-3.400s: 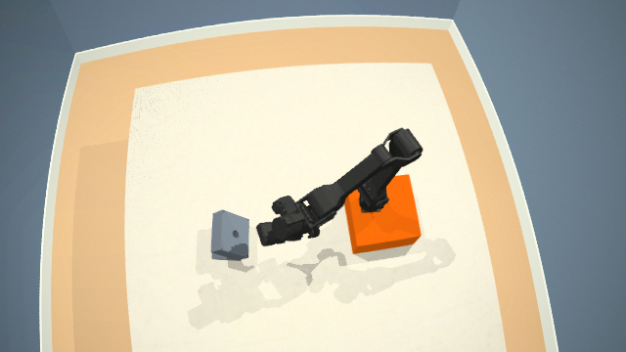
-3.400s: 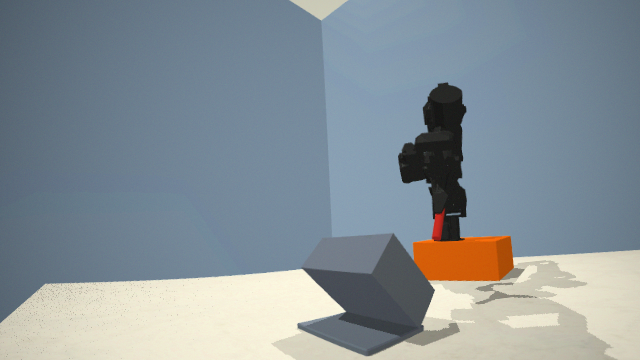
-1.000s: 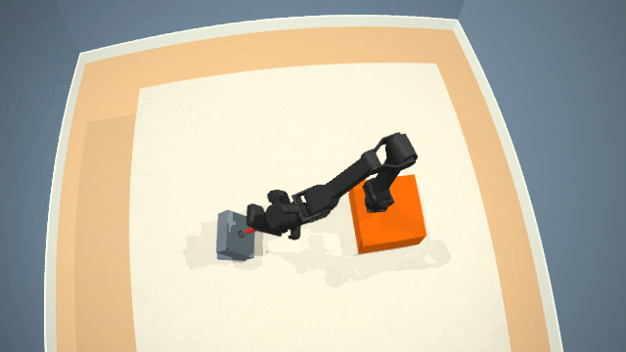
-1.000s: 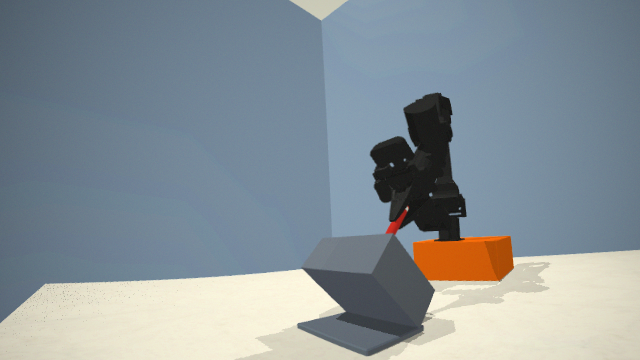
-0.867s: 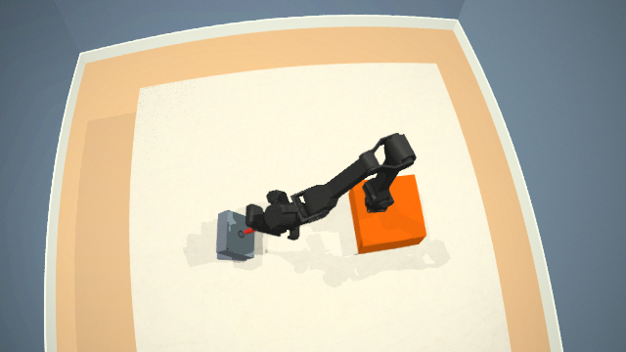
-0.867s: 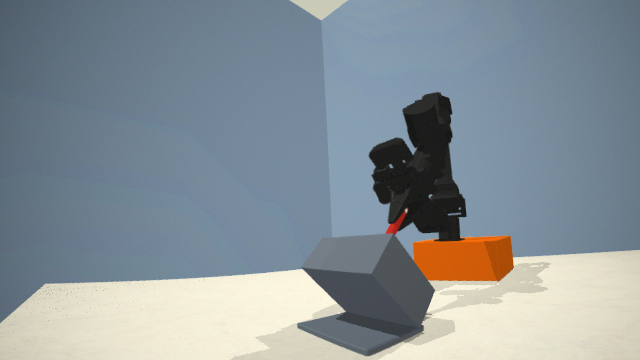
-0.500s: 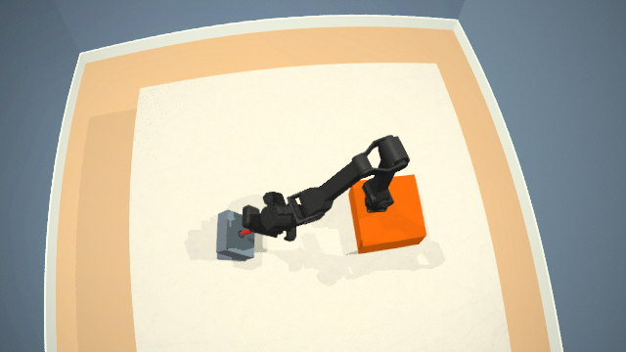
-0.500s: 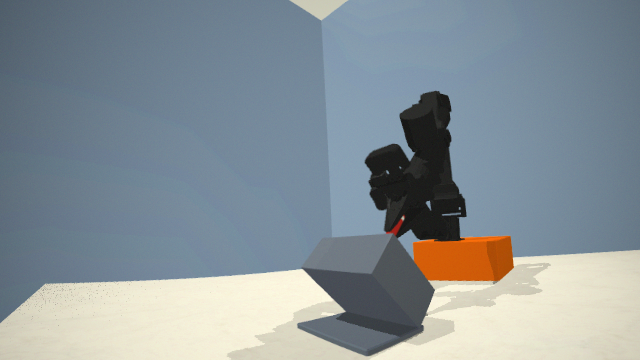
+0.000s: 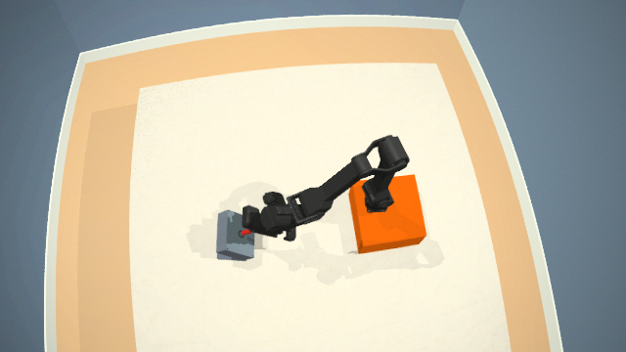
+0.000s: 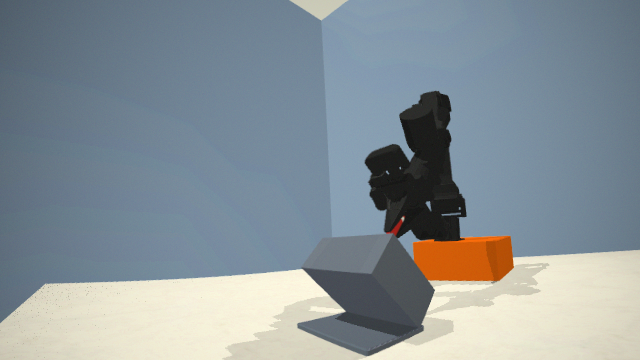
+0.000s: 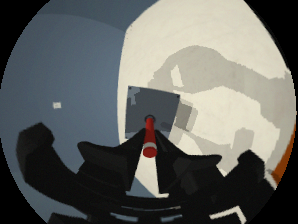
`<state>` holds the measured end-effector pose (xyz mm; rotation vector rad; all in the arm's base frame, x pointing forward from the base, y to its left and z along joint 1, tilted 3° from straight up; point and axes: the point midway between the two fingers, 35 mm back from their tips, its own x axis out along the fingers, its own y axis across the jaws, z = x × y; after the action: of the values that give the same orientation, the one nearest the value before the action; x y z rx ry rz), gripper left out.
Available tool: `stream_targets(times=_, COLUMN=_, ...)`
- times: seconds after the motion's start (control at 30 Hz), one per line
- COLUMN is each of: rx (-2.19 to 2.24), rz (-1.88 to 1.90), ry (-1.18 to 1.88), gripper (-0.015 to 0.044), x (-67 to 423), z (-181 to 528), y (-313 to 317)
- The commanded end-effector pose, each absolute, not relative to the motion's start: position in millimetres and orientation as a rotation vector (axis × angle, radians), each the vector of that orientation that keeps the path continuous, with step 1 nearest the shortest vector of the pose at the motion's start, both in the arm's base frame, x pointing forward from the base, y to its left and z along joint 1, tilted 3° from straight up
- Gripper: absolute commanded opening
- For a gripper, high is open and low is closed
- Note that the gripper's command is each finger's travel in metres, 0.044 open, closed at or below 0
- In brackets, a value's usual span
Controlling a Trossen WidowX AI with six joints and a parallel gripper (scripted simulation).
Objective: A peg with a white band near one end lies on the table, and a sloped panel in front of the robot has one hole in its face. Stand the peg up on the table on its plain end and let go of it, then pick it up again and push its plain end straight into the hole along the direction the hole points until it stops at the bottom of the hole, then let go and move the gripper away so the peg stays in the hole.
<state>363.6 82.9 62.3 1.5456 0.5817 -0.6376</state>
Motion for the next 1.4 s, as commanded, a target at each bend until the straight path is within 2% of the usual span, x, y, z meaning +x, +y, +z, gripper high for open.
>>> stream_targets(times=0.0, rx=1.546, rz=-0.637, ry=0.581, gripper=0.0000, x=364, z=62, y=83)
stream_targets(times=1.37, rx=1.546, rz=-0.636, ry=0.580, gripper=0.0000, x=377, z=50, y=84)
